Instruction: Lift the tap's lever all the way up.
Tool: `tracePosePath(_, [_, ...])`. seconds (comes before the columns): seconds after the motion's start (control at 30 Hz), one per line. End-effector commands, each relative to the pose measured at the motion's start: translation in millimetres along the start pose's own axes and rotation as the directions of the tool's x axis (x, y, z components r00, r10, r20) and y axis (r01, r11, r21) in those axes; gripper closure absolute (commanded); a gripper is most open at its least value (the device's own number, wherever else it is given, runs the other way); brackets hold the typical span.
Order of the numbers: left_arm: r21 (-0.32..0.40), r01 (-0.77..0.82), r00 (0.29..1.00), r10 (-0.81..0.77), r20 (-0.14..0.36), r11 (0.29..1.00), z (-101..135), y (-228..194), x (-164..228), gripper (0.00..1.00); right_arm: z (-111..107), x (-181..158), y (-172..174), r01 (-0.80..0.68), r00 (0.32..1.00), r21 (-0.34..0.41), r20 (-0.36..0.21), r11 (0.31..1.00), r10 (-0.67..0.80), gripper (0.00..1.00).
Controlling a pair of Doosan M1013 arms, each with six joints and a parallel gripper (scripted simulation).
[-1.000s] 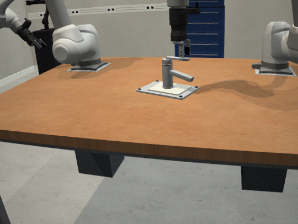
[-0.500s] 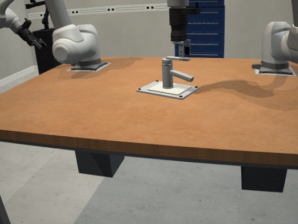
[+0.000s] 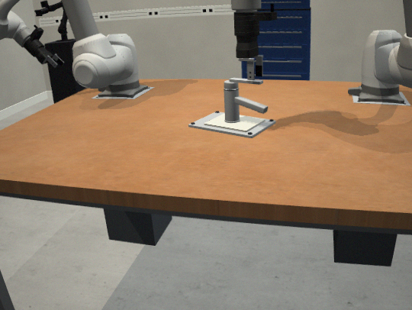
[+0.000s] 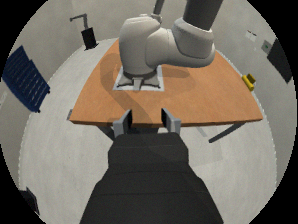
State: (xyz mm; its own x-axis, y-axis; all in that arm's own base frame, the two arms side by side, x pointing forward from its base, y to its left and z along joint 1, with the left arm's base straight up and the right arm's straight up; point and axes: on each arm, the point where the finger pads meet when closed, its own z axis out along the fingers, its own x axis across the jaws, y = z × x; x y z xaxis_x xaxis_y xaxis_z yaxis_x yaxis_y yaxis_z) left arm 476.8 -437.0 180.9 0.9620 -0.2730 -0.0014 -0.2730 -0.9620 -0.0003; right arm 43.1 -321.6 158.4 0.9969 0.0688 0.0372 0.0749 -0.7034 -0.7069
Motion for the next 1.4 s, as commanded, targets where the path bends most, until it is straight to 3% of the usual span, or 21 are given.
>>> tracePosePath(0.0, [0.000, 0.000, 1.000, 0.000, -0.001, 1.000, 0.6, 0.1, 0.3, 0.00, -0.5, 0.1, -0.1, 0.000, 1.000, -0.001, 0.000, 1.000, 0.000, 0.00])
tracePosePath(1.37, [0.000, 0.000, 1.000, 0.000, -0.001, 1.000, 27.7, 0.1, 0.4, 0.00, -0.5, 0.1, -0.1, 0.000, 1.000, -0.001, 0.000, 1.000, 0.000, 0.00])
